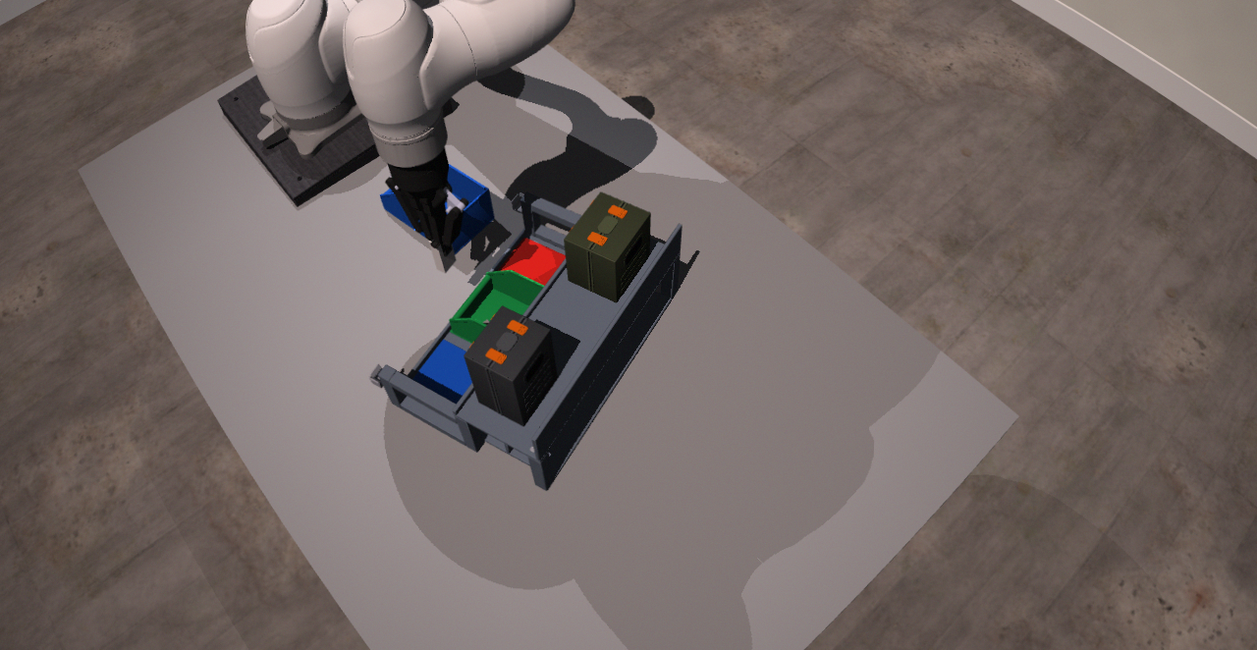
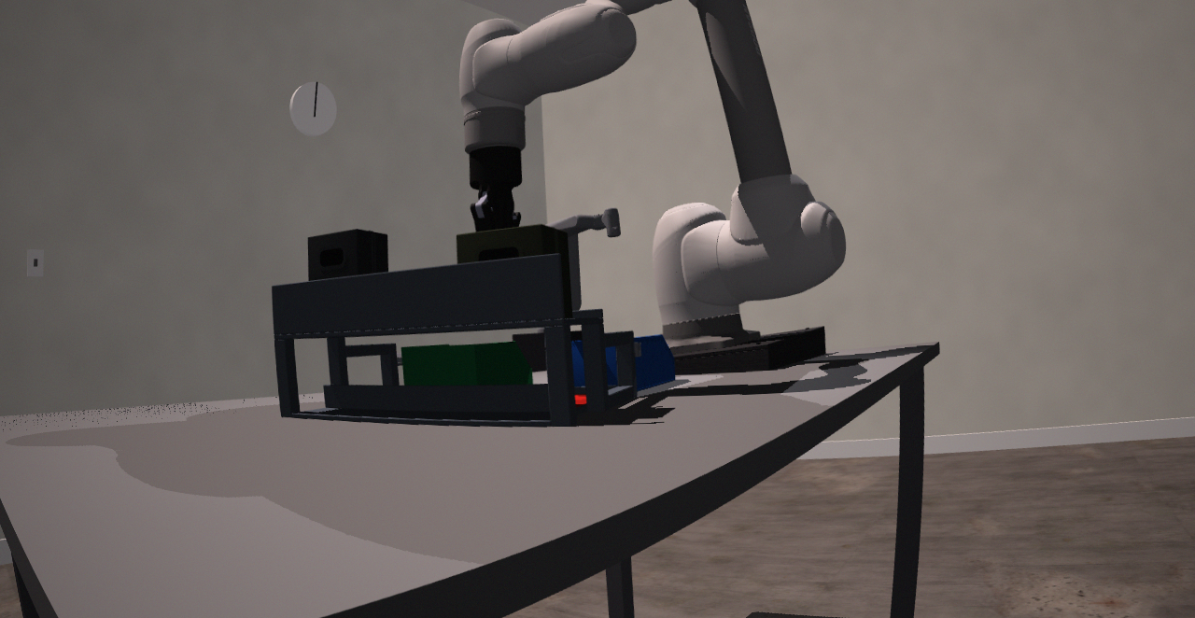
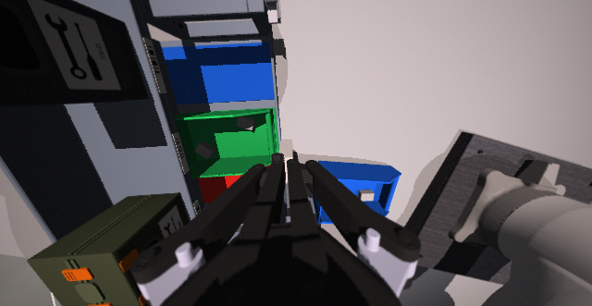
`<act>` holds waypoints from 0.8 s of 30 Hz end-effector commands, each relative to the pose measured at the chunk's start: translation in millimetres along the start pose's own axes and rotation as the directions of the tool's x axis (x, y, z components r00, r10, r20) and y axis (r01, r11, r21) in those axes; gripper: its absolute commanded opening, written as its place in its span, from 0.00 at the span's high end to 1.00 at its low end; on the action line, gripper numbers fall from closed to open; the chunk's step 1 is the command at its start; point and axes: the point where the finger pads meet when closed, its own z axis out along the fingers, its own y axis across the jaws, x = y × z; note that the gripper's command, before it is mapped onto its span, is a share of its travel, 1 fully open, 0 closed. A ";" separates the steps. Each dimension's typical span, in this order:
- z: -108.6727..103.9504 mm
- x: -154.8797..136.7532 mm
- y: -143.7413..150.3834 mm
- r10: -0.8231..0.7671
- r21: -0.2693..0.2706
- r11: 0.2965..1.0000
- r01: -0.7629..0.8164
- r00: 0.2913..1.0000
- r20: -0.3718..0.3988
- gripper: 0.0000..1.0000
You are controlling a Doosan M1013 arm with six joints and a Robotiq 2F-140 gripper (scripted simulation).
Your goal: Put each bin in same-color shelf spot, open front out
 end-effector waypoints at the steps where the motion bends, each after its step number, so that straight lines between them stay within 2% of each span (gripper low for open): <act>1: -0.1 0.0 0.0 0.000 0.000 1.000 0.000 1.000 0.000 0.90; 13: -0.8 -2.0 0.7 -0.012 0.000 1.000 0.012 1.000 0.000 0.90; 16: -8.5 -22.9 9.0 -0.147 0.000 0.989 0.147 0.989 0.001 0.90; 21: -22.2 -62.2 28.3 -0.404 0.000 0.915 0.404 0.915 0.001 0.90; 23: -22.2 -62.2 28.3 -0.404 0.000 0.915 0.404 0.915 0.001 0.90; 24: -27.8 -79.4 38.4 -0.514 0.000 0.858 0.514 0.858 0.001 0.90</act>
